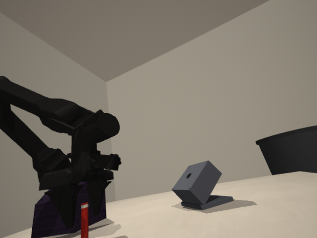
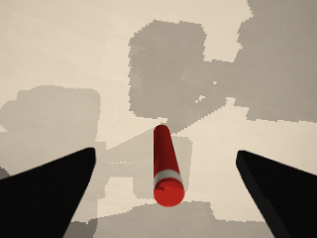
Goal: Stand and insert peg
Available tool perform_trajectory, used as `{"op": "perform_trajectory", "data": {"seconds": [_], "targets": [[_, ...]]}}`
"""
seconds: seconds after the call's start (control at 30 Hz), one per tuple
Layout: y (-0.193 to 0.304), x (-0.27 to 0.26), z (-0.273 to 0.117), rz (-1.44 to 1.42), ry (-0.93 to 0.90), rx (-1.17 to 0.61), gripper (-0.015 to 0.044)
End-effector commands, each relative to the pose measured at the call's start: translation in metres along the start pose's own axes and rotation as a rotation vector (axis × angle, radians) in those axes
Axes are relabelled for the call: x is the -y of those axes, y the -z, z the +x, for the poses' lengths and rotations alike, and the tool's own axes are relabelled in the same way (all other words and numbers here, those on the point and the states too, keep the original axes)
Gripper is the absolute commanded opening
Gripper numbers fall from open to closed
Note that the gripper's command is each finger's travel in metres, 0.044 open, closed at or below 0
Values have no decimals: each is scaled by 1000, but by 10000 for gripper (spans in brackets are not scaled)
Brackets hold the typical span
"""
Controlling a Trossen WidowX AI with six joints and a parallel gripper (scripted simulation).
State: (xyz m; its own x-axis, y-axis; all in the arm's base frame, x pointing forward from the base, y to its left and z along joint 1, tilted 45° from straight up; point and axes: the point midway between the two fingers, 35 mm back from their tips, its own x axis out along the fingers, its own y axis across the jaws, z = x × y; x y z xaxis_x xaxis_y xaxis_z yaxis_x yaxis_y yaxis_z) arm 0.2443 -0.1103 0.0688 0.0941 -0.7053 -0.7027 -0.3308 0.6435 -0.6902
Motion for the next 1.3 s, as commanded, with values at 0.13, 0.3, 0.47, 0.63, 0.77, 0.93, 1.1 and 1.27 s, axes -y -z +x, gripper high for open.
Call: {"op": "perform_trajectory", "data": {"seconds": [0.13,0.3,0.47,0.63,0.77,0.93,1.1,1.27], "targets": [[1,0,6,0,1,-2,414],[1,0,6,0,1,-2,282],[1,0,6,0,1,-2,151],[1,0,6,0,1,-2,40],[1,0,6,0,1,-2,13],[1,0,4,0,0,-2,0],[-2,-1,-10,-1,-5,0,0],[-3,-2,-29,-2,-10,1,0]]}}
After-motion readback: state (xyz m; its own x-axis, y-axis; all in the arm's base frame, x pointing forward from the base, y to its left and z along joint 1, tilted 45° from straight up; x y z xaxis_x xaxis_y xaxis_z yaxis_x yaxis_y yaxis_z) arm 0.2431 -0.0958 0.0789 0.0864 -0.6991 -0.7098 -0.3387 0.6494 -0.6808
